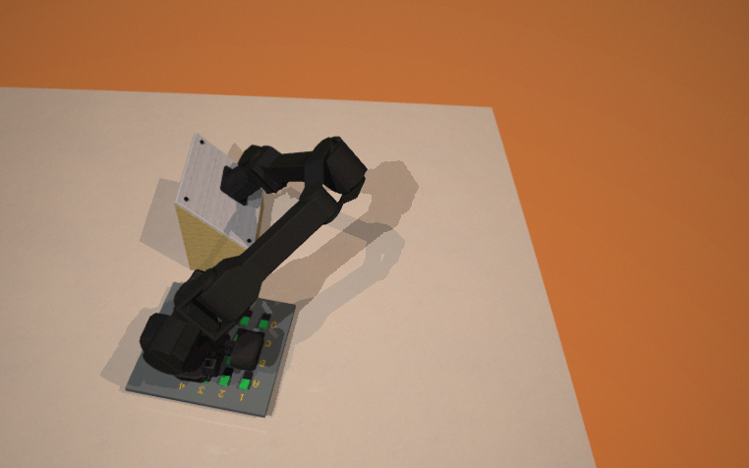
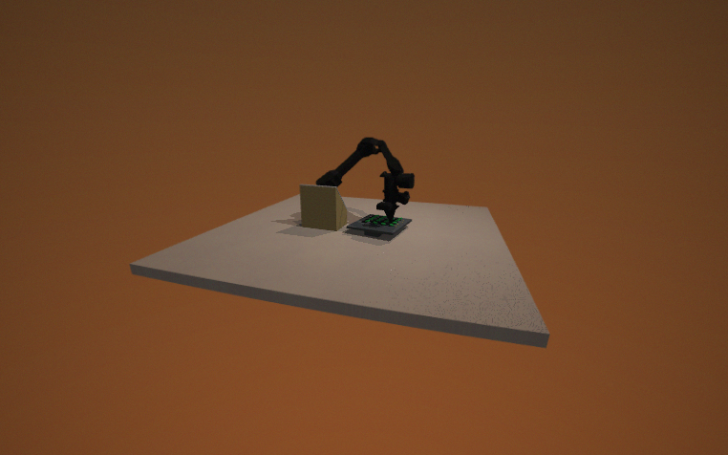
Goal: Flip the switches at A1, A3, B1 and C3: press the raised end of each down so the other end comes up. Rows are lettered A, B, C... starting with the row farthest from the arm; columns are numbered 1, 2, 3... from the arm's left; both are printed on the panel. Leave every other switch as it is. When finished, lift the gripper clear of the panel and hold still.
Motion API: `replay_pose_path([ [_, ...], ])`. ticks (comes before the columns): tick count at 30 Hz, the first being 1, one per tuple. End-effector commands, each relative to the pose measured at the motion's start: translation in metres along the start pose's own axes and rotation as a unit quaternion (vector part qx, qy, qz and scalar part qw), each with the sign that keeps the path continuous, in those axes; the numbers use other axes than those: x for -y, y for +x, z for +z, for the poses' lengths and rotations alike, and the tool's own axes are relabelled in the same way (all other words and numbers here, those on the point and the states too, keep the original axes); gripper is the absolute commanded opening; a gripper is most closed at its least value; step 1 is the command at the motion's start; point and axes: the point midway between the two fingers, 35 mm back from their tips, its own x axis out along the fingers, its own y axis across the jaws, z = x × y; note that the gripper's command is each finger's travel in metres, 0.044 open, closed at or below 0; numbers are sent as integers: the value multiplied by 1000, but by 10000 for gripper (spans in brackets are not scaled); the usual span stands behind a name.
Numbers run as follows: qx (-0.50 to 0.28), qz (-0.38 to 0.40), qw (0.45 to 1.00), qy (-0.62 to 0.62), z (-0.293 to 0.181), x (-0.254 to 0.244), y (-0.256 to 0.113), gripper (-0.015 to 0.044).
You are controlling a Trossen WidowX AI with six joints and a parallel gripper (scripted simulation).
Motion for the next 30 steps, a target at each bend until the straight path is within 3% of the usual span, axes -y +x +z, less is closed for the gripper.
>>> replay_pose_path([
  [1,0,1,1000,2,0,0,1,0],
  [4,-2,-1,1000,0,1,1,-10,0],
  [9,-13,0,1000,2,3,0,-64,0],
  [13,-13,0,1000,2,-1,-8,-64,0],
  [19,-14,1,1000,3,-36,-67,-65,0],
  [24,-13,1,1000,3,-37,-69,-63,0],
  [30,-1,2,1000,3,-39,-69,-30,0],
])
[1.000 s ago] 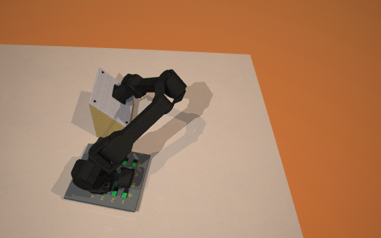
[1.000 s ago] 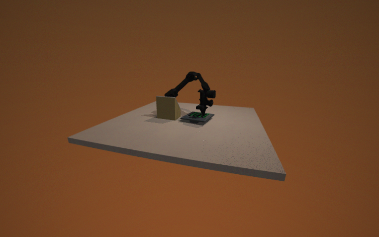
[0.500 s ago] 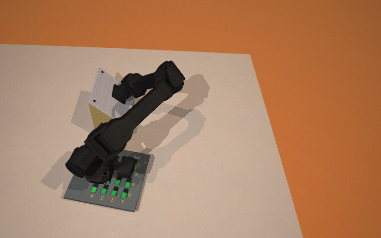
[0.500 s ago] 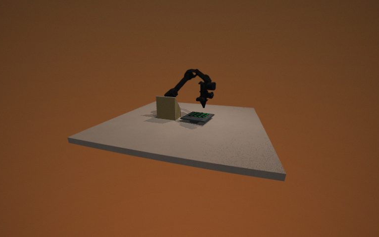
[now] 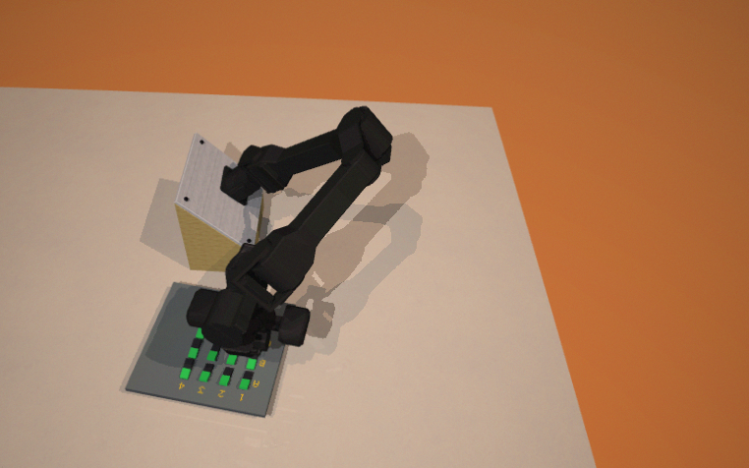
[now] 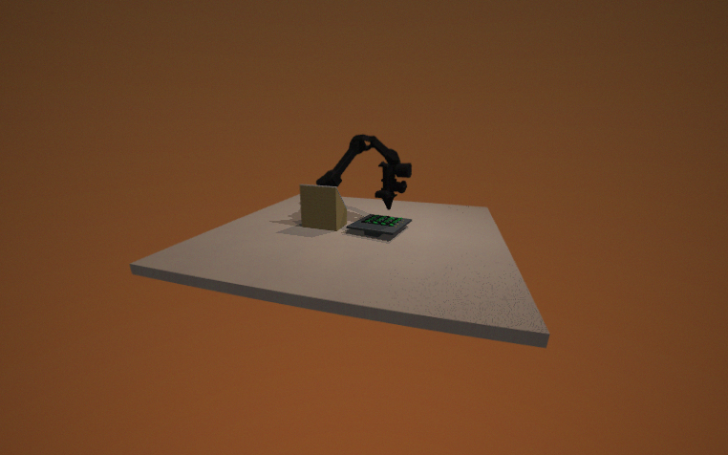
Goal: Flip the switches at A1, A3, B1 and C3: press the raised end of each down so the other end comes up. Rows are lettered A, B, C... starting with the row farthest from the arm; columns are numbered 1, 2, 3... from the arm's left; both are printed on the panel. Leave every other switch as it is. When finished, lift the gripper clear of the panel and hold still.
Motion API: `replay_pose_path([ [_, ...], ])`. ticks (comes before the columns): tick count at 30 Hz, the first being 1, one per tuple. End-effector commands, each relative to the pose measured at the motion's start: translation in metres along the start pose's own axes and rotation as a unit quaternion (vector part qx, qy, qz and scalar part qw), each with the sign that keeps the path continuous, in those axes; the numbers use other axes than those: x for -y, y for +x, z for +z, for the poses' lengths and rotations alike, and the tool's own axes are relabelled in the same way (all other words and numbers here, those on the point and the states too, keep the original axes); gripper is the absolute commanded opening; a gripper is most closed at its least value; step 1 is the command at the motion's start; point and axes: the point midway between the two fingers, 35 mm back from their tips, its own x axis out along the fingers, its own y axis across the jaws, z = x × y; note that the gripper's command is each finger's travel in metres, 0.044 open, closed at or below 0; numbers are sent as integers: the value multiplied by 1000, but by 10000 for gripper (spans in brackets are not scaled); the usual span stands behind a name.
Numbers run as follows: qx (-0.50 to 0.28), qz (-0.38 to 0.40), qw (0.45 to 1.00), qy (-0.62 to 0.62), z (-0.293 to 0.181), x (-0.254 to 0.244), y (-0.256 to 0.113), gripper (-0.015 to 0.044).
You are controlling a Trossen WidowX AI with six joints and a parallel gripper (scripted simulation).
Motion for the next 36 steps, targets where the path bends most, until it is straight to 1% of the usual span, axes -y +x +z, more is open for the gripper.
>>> replay_pose_path([
  [1,4,2,1000,1,-1,-2,8,0],
  [18,4,3,1000,1,-2,-2,32,0],
  [36,4,3,1000,1,-2,-2,32,0],
])
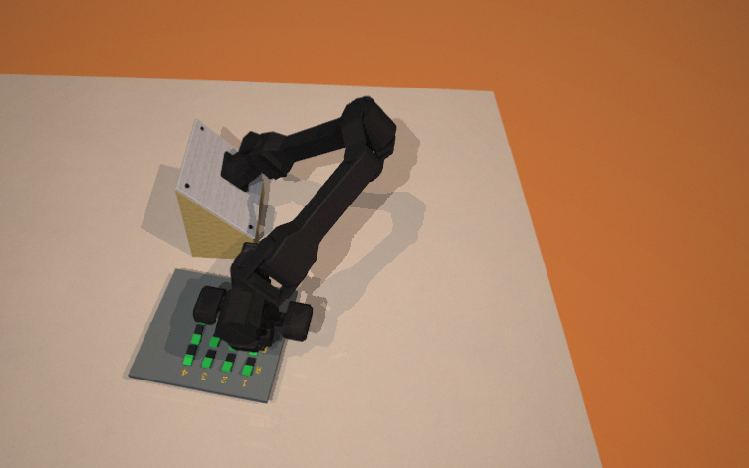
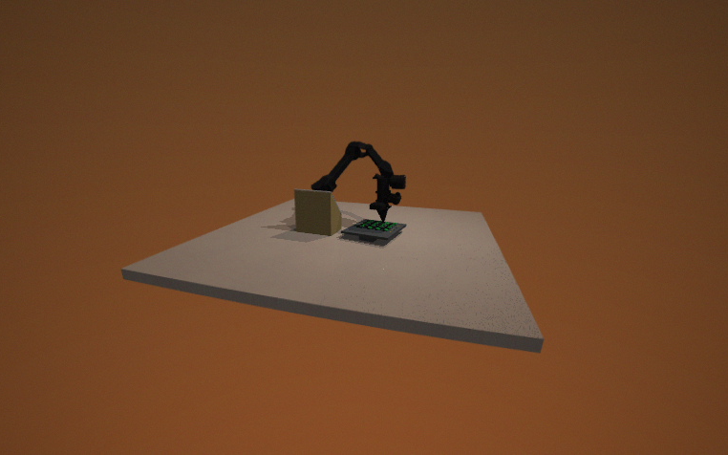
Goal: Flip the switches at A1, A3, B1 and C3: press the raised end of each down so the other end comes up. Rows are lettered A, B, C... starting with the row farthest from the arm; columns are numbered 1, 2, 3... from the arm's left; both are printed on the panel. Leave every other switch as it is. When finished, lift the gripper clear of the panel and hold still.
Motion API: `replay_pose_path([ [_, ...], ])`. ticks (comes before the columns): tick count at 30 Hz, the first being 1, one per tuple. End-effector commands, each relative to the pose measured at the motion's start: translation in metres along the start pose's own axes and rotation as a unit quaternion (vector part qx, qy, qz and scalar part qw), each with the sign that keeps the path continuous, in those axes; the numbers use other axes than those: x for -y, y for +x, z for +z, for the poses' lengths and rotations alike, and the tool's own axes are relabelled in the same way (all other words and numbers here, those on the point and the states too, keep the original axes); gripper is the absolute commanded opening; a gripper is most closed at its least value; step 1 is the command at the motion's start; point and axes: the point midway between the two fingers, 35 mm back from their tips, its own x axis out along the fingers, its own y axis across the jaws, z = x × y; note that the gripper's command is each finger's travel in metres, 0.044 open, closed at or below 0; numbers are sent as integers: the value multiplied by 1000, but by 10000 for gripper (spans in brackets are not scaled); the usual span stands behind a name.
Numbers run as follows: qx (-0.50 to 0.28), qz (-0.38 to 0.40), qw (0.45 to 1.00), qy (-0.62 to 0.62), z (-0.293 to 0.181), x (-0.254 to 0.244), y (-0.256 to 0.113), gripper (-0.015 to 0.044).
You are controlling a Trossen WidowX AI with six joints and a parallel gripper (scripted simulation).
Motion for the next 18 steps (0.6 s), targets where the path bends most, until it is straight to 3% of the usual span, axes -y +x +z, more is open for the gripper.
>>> replay_pose_path([
  [1,0,1,1000,2,0,0,0,0],
  [18,0,1,1000,2,0,0,3,0],
])
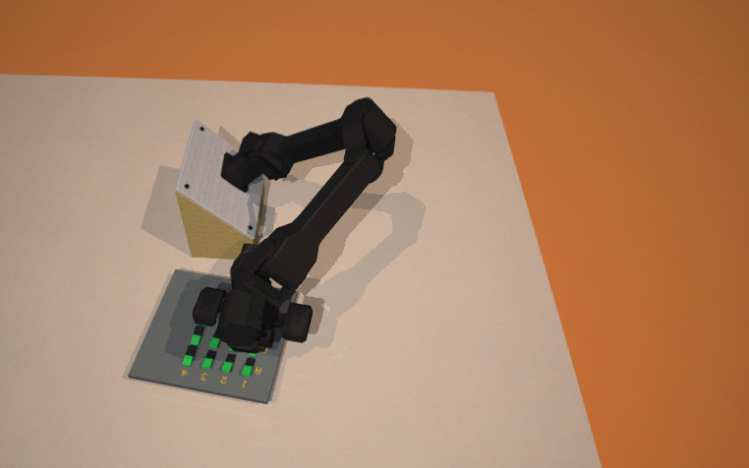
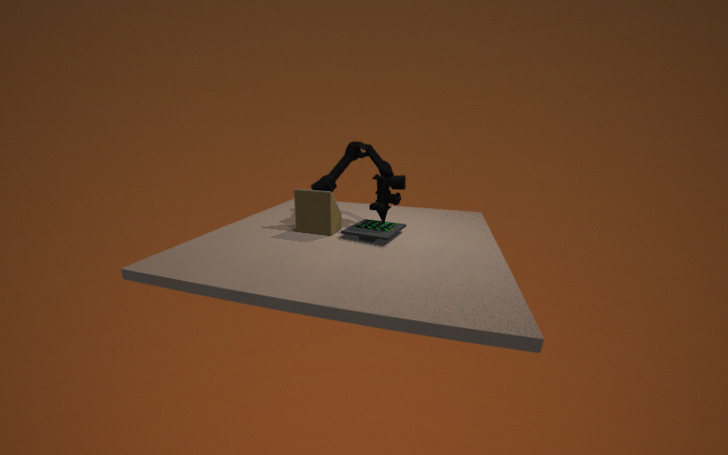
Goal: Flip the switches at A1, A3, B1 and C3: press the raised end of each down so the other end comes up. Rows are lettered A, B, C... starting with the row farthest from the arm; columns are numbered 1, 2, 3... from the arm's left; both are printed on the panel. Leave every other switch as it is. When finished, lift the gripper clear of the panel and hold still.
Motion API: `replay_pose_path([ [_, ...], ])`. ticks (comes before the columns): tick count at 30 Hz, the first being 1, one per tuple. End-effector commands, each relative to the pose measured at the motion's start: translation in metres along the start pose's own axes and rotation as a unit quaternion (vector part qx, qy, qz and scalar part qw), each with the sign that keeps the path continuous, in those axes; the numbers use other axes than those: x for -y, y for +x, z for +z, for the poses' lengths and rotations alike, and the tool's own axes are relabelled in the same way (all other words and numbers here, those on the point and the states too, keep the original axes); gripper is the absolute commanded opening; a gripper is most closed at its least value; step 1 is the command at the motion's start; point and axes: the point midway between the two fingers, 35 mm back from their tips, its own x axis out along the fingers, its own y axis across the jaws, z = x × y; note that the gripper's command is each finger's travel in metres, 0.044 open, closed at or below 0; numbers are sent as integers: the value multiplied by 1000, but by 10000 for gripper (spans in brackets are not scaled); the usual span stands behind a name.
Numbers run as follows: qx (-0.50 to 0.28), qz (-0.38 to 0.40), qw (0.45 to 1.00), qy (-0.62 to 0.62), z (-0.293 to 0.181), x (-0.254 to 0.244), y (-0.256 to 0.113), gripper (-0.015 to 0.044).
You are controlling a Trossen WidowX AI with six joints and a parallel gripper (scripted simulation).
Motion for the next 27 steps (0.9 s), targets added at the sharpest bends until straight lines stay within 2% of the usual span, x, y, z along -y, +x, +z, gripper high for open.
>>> replay_pose_path([
  [1,0,1,1000,2,0,0,1,0],
  [27,0,1,1000,2,0,0,4,0],
])
